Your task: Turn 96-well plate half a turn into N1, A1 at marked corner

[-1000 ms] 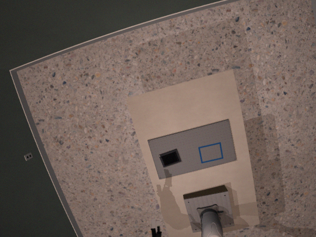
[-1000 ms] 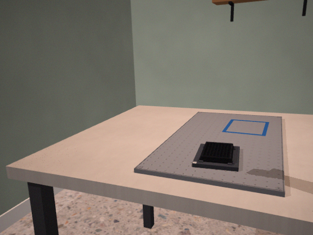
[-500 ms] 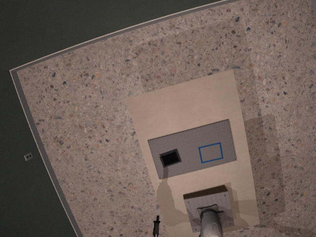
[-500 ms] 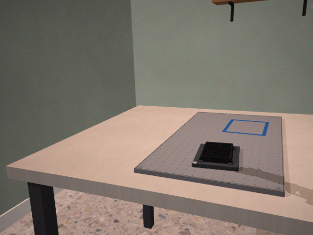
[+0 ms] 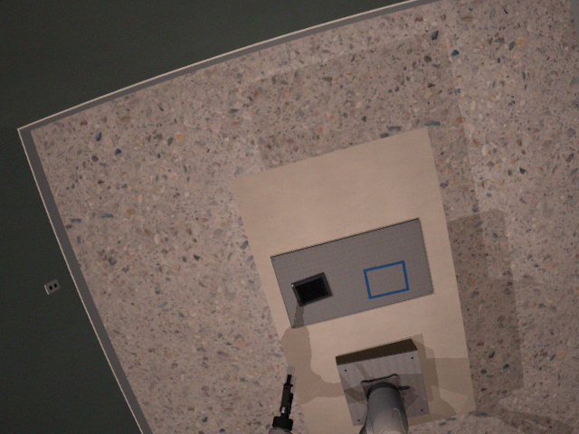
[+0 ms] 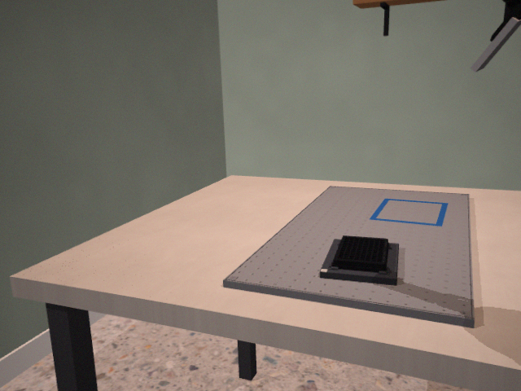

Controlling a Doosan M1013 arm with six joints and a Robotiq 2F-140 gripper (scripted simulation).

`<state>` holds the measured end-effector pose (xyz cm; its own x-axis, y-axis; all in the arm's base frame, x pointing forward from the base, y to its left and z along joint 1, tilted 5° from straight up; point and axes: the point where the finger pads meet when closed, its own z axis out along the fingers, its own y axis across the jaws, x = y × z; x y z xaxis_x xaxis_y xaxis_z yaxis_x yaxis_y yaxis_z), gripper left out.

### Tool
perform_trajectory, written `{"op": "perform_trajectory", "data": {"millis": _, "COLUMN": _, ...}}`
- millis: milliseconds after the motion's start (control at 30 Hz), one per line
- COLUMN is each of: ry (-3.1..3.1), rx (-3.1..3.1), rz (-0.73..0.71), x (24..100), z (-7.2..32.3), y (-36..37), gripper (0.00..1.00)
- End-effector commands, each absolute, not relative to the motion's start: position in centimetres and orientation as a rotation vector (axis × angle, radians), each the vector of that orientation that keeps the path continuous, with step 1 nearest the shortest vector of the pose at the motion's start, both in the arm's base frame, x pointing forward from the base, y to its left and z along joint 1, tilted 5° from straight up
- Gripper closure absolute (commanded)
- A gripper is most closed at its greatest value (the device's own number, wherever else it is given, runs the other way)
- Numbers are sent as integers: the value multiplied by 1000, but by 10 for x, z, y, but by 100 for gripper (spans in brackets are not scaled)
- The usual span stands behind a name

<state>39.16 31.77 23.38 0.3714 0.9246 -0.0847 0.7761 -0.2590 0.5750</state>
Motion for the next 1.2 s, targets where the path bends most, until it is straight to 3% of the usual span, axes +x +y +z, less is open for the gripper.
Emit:
{"op": "perform_trajectory", "data": {"millis": 0, "ry": 1503, "rx": 2105, "rz": 306, "x": 400, "z": 220, "y": 313, "gripper": 0}}
{"op": "perform_trajectory", "data": {"millis": 600, "ry": 1753, "rx": 2134, "rz": 32, "x": 438, "z": 164, "y": 289, "gripper": 0}}
{"op": "perform_trajectory", "data": {"millis": 1167, "ry": 1957, "rx": 2168, "rz": -77, "x": 480, "z": 117, "y": 264, "gripper": 0}}
